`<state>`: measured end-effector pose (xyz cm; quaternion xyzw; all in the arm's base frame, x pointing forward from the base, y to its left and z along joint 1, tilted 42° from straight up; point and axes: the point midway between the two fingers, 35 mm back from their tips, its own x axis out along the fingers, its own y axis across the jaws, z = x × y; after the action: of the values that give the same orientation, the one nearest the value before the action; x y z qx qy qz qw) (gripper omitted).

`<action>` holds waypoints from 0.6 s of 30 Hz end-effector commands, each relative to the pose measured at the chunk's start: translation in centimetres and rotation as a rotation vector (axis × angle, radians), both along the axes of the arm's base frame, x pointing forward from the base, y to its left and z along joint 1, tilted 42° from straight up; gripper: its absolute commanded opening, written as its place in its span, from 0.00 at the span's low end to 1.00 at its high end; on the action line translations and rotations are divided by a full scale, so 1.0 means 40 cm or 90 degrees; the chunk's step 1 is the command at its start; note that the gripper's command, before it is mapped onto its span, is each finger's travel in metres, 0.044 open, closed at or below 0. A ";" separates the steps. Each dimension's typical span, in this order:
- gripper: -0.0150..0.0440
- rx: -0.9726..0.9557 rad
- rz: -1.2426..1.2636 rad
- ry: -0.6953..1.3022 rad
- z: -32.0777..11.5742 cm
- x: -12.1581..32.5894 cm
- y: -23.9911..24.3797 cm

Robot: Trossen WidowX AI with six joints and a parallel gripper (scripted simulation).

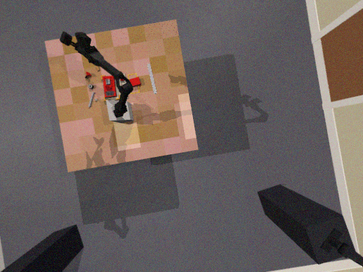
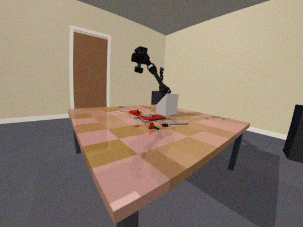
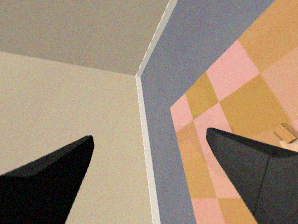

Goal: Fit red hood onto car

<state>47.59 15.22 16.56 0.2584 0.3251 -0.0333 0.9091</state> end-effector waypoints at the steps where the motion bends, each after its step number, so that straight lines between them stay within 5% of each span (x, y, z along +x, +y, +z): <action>1: 1.00 -0.008 -0.089 0.039 -0.039 -0.006 -0.103; 18: 1.00 -0.050 -0.462 0.178 -0.164 -0.148 -0.517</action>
<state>43.27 -2.81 10.64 0.3106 0.3371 -0.3499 0.8170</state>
